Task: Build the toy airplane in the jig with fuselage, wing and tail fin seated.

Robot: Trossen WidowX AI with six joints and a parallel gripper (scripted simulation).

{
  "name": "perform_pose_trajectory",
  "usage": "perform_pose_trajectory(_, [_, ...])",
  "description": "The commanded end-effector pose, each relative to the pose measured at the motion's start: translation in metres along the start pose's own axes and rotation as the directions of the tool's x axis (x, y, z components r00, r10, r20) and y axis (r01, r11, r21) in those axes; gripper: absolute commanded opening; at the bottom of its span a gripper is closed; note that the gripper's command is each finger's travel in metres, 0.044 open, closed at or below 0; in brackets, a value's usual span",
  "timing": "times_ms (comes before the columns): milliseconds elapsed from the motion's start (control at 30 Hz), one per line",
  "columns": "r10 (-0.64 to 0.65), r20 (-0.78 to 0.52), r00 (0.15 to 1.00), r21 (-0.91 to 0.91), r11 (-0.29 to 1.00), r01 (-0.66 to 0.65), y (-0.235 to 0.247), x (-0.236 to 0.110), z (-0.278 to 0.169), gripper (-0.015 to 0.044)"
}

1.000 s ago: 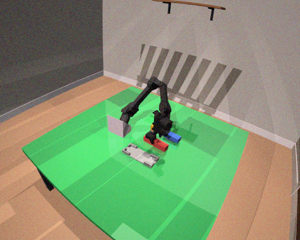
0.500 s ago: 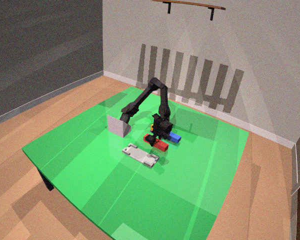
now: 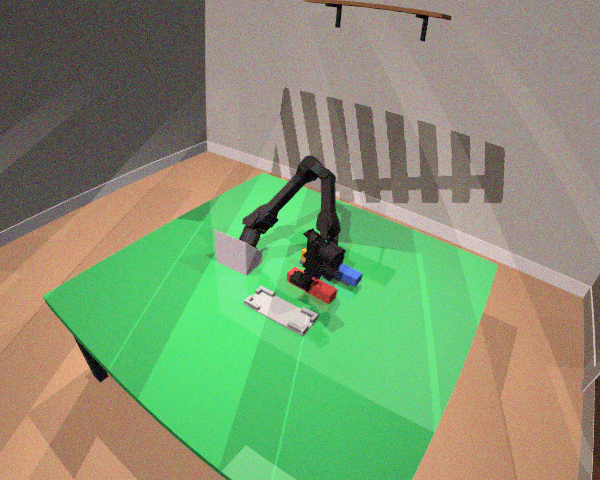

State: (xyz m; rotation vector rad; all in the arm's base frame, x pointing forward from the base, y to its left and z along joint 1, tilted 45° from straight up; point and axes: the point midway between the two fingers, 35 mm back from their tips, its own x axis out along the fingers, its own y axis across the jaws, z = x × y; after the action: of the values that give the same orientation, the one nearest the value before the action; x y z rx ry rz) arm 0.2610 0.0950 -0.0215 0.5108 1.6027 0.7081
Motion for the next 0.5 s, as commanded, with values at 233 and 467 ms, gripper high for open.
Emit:
perform_pose_trajectory(233, [-0.004,0.004,1.0,-0.007,1.0,0.004,0.0,-0.001,0.001,0.0052])
perform_pose_trajectory(467, [-0.036,0.021,0.999,-0.046,0.998,0.037,-0.002,-0.018,0.007,0.0])
